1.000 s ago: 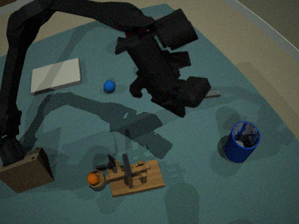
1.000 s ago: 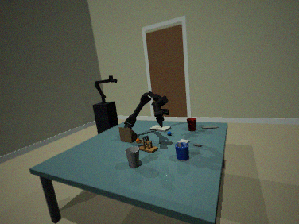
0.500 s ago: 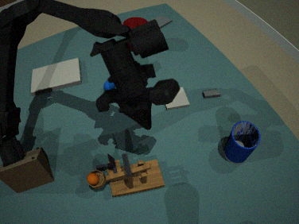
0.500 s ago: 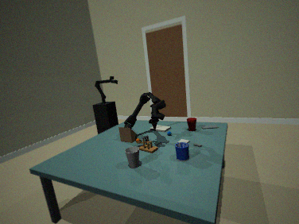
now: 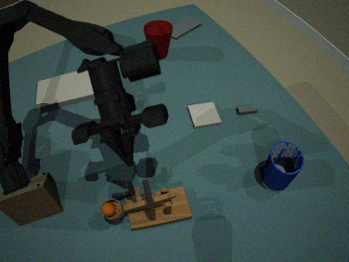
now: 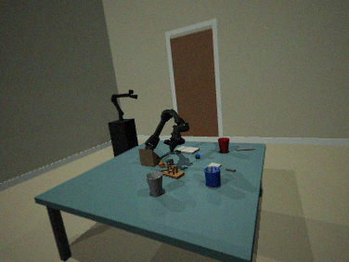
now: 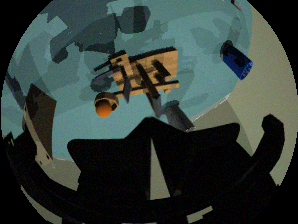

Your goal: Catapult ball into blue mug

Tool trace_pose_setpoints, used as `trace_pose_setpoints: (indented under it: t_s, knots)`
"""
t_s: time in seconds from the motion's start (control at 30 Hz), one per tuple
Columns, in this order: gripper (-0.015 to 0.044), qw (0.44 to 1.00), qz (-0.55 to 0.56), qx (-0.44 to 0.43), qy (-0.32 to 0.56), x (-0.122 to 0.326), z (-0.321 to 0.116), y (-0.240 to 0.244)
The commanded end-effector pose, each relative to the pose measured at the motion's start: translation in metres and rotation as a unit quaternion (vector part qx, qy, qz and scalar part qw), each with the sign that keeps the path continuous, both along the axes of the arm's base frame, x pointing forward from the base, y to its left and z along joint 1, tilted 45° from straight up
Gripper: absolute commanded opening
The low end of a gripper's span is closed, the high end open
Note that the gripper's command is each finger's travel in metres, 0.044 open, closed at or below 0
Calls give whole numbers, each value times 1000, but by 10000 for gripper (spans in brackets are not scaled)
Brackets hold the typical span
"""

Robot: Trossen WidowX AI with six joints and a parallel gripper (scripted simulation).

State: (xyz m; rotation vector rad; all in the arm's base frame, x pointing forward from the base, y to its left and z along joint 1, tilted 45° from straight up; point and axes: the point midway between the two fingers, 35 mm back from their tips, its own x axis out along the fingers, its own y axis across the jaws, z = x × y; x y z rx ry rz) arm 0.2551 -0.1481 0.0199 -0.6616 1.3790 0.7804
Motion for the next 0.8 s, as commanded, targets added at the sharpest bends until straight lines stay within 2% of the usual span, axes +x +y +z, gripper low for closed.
trace_pose_setpoints:
  t_s: [0.0,0.2,0.77]
  knots:
    - [0,997,65,-12,26,-24,-3,12]
    - [0,987,148,-24,56,-52,-6,25]
    - [0,987,150,-24,57,-48,-17,35]
